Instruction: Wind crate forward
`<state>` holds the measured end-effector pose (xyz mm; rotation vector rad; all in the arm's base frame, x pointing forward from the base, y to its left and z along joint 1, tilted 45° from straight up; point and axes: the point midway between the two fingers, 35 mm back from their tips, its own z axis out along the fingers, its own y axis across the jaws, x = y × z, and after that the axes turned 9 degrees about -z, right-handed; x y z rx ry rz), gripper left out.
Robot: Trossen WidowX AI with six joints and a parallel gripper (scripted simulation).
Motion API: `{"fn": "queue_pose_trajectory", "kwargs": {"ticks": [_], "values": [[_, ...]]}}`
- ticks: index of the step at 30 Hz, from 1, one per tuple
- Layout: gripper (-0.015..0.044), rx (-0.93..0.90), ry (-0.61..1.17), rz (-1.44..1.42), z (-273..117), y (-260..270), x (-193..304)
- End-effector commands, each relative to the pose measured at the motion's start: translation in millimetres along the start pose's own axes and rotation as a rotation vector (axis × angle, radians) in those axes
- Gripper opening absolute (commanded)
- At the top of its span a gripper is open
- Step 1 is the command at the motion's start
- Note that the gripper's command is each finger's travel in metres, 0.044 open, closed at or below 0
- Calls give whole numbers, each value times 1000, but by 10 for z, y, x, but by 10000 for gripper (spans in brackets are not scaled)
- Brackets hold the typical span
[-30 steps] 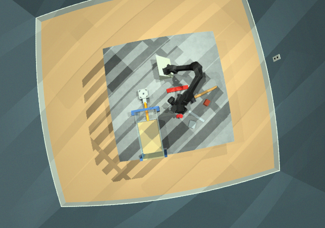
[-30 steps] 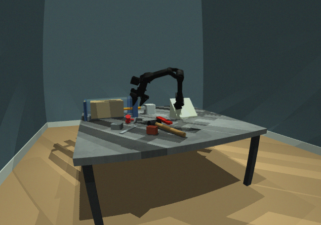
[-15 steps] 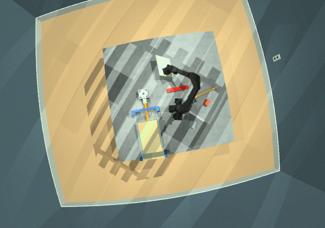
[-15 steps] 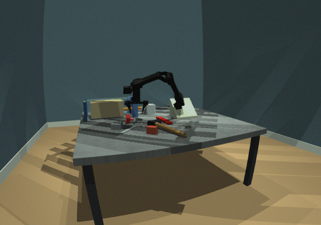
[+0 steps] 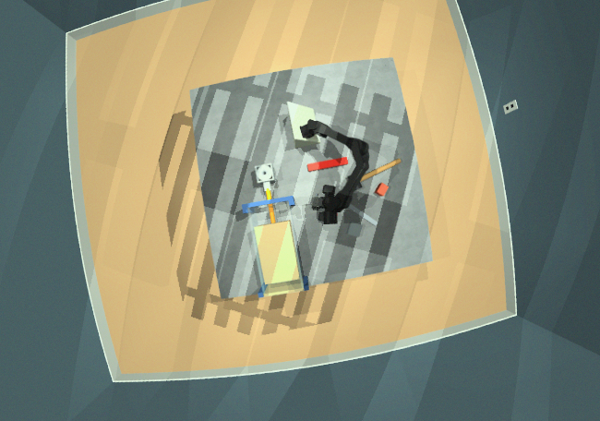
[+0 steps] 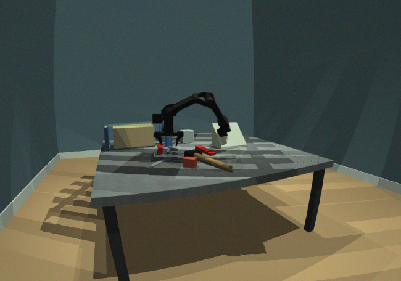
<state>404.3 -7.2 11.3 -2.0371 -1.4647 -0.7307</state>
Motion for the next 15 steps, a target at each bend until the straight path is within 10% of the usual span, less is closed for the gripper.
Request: {"fn": "queue_pose_trajectory", "kwargs": {"ticks": [1, 15], "values": [[440, 10, 7, 19, 96, -12, -42], [440, 11, 8, 19, 246, -14, -40]]}}
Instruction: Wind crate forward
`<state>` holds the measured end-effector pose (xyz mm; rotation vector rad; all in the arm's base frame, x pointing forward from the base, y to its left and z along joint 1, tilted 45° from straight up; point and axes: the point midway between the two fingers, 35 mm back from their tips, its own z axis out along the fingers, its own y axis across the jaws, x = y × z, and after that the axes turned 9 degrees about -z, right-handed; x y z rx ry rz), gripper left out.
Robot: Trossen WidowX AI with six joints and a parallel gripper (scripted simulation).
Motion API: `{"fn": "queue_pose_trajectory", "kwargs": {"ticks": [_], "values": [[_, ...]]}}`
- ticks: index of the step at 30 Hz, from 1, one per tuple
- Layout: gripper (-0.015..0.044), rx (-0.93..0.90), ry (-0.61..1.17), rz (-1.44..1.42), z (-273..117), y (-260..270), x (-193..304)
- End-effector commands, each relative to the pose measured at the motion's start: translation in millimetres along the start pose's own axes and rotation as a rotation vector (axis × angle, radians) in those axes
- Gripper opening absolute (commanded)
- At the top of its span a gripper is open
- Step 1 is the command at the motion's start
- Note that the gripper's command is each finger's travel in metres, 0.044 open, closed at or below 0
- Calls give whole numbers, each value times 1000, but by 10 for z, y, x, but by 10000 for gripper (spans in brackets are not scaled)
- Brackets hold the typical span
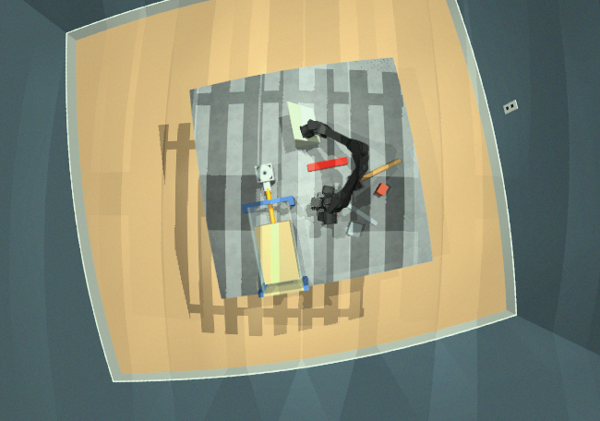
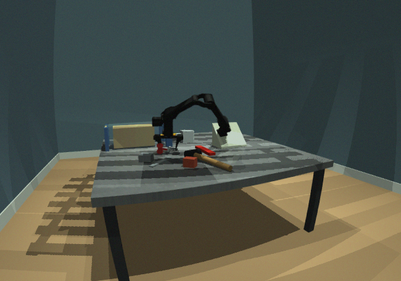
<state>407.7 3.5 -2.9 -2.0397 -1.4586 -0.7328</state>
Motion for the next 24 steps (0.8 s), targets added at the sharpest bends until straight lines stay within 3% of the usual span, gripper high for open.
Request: {"fn": "queue_pose_trajectory", "kwargs": {"ticks": [1, 24], "values": [[440, 13, 5, 15, 66, -32, -24], [307, 4, 0, 2, 30, -9, -4]]}}
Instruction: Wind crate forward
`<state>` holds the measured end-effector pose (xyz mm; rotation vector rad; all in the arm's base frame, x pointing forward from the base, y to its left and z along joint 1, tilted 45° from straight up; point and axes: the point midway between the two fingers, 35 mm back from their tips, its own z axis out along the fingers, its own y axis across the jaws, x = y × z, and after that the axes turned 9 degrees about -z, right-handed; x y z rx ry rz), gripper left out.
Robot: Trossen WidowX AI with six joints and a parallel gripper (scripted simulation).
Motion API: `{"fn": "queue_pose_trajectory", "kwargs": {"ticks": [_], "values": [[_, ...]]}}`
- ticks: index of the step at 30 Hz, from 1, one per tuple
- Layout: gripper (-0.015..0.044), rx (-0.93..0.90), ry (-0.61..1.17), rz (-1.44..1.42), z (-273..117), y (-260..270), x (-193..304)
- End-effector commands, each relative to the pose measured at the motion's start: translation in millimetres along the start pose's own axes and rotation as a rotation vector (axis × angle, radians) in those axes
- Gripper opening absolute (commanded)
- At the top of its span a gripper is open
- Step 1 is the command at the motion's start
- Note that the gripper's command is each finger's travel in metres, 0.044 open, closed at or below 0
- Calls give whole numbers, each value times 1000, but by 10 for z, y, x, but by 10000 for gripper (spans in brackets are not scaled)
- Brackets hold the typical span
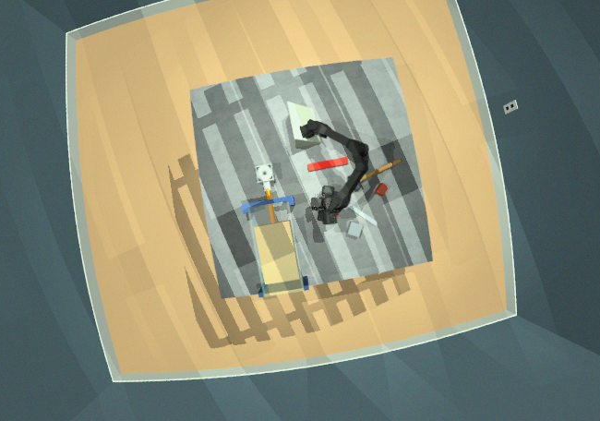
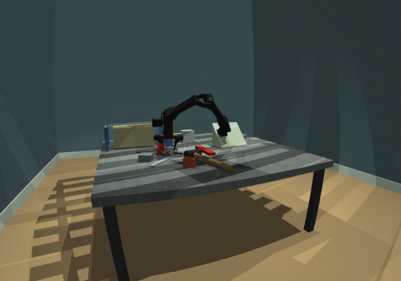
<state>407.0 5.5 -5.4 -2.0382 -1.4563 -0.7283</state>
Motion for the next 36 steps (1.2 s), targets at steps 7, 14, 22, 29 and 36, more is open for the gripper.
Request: {"fn": "queue_pose_trajectory", "kwargs": {"ticks": [7, 14, 22, 29, 36], "values": [[260, 0, 0, -1, -1, 1, 2], [213, 0, 0, -1, -1, 1, 2], [160, 0, 0, -1, -1, 1, 2], [113, 0, 0, -1, -1, 1, 2], [67, 0, 0, -1, -1, 1, 2]]}}
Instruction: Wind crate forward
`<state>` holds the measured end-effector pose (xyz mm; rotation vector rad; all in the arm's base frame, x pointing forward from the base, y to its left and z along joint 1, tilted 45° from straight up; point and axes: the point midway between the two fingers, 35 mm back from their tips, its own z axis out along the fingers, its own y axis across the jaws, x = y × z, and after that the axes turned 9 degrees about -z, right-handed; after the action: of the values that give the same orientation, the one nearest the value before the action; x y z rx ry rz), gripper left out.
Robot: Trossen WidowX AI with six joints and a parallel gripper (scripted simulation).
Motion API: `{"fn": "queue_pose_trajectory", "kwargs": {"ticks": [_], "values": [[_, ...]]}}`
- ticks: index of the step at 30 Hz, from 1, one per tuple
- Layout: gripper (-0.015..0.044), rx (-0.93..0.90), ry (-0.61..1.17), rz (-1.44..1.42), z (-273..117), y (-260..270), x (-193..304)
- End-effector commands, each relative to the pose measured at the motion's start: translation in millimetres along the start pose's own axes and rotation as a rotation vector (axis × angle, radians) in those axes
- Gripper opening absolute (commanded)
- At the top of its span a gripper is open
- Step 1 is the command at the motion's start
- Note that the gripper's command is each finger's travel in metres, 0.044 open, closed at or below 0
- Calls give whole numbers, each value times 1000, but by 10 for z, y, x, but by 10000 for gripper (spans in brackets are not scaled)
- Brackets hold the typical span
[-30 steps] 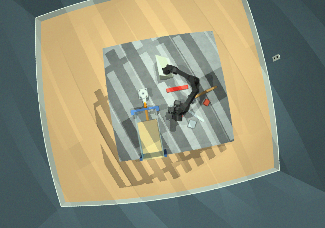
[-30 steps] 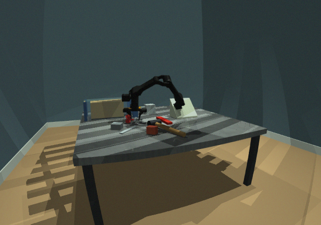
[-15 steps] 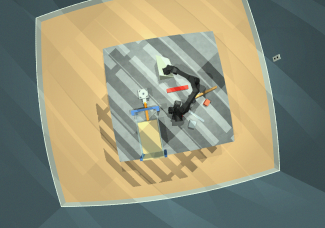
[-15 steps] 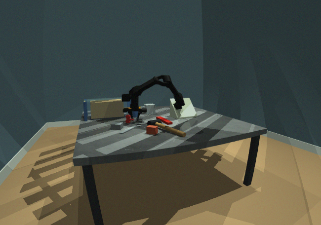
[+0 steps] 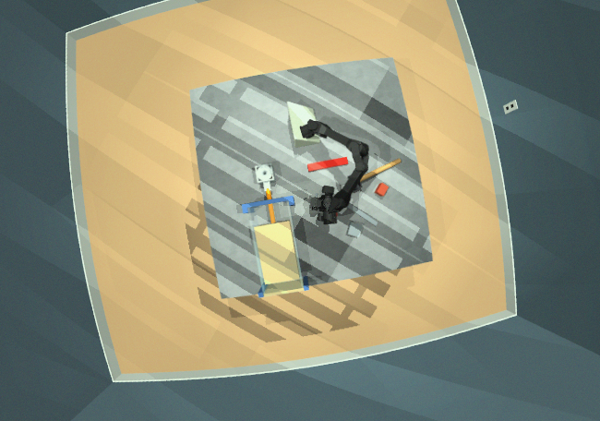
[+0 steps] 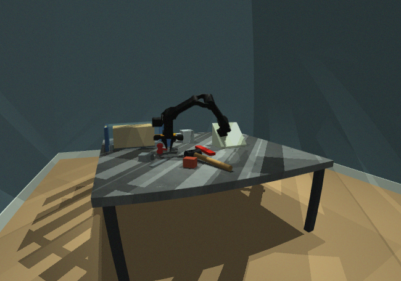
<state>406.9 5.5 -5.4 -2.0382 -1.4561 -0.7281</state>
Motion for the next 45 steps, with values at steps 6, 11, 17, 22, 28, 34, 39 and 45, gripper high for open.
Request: {"fn": "queue_pose_trajectory", "kwargs": {"ticks": [6, 11, 17, 22, 28, 34, 39, 45], "values": [[7, 0, 0, -1, 0, 1, 2], [0, 0, -1, -1, -24, 8, 1], [0, 0, -9, 1, -652, 105, -23], [0, 8, -3, 2, -1452, 28, -21], [0, 9, -1, 2, -1561, 1, -17], [0, -13, -11, 71, -1574, 13, -234], [0, -29, -43, 209, -1653, -45, -684], [0, -45, -75, 378, -1736, -183, -1215]]}}
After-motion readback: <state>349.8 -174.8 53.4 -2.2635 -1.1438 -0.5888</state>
